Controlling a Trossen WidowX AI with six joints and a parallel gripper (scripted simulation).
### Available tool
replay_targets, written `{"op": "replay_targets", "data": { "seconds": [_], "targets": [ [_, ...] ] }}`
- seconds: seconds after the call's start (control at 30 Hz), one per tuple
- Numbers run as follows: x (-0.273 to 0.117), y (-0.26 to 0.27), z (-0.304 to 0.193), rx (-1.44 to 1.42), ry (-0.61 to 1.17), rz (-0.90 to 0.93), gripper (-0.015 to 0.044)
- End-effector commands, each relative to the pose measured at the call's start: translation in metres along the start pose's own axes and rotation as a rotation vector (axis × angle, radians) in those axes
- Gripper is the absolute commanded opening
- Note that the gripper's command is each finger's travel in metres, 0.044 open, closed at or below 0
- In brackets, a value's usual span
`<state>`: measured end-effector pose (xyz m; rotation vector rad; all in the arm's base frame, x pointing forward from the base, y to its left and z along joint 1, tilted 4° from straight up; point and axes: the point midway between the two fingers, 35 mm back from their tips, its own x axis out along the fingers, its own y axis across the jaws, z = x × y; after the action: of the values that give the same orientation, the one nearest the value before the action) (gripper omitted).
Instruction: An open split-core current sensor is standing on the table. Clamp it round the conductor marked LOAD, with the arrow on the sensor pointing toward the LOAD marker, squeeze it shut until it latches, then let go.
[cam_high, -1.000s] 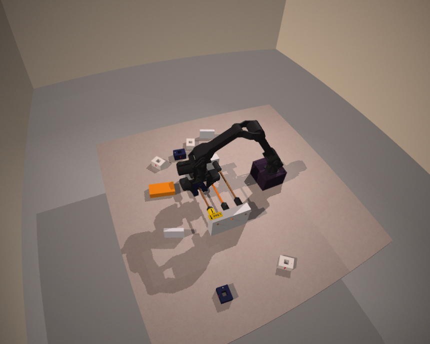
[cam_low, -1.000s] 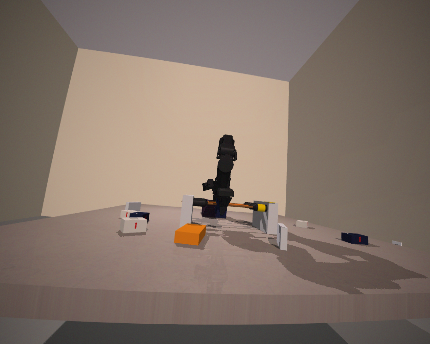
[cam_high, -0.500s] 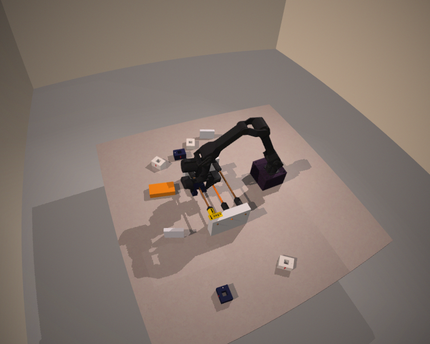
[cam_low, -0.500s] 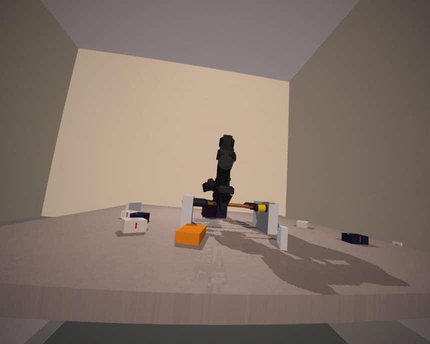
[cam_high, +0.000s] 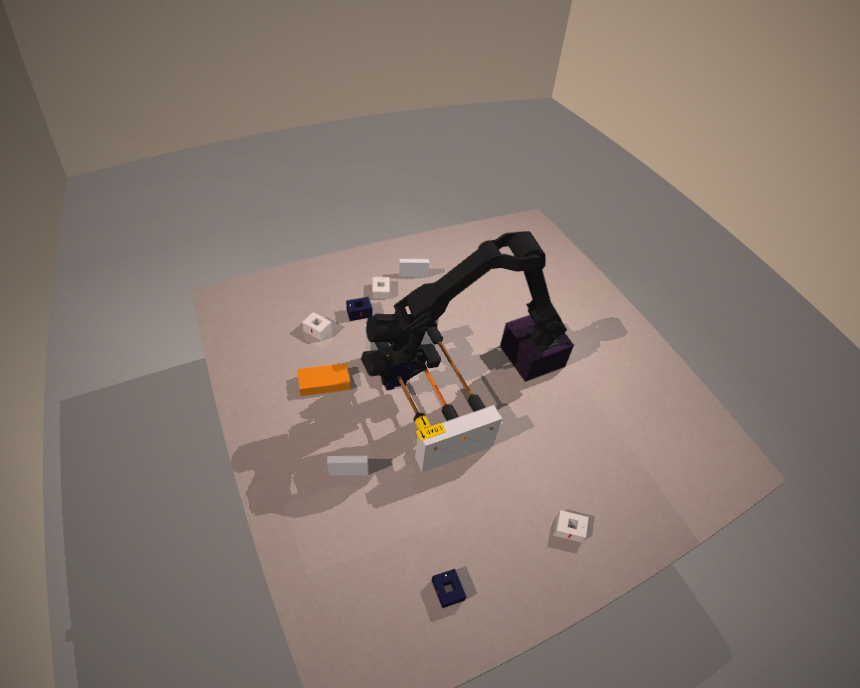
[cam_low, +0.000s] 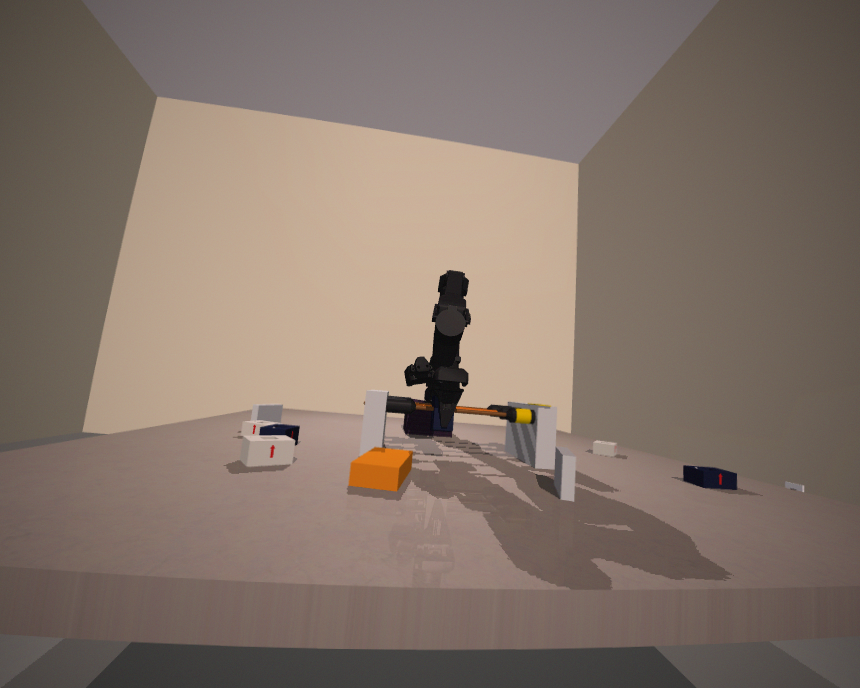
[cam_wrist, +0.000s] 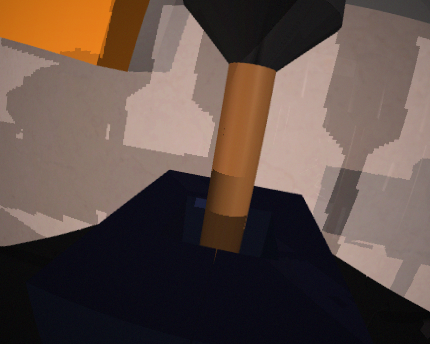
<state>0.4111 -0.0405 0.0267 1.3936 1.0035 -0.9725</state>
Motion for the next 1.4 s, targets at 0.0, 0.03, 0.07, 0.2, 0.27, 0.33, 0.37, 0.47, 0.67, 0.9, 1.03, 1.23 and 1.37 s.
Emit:
{"op": "replay_targets", "data": {
  "seconds": [0.0, 0.03, 0.07, 0.2, 0.27, 0.33, 0.37, 0.47, 0.67, 0.9, 1.03, 1.23, 1.37],
  "targets": [
    [-0.0018, 0.0008, -0.0007, 0.003, 0.005, 0.009, 0.0000],
    [-0.0018, 0.0008, -0.0007, 0.003, 0.005, 0.004, 0.0000],
    [-0.0017, 0.0009, -0.0007, 0.003, 0.005, -0.006, 0.0000],
    [-0.0017, 0.0011, -0.0007, 0.003, 0.005, -0.092, 0.0000],
    [-0.0022, 0.0009, -0.0007, 0.003, 0.006, -0.134, 0.0000],
    [-0.0023, 0.0008, -0.0008, 0.003, 0.006, -0.145, 0.0000],
    [-0.0023, 0.0008, -0.0008, 0.003, 0.006, -0.145, 0.0000],
    [-0.0023, 0.0008, -0.0008, 0.003, 0.006, -0.145, 0.0000],
    [-0.0023, 0.0008, -0.0008, 0.003, 0.006, -0.145, 0.0000],
    [-0.0023, 0.0008, -0.0008, 0.003, 0.006, -0.145, 0.0000],
    [-0.0021, 0.0007, -0.0008, 0.003, 0.006, -0.145, 0.0000],
    [0.0040, -0.0012, -0.0011, 0.005, 0.008, -0.146, 0.0000],
    [0.0001, -0.0003, -0.0014, 0.008, 0.011, -0.146, 0.0105]
  ]
}}
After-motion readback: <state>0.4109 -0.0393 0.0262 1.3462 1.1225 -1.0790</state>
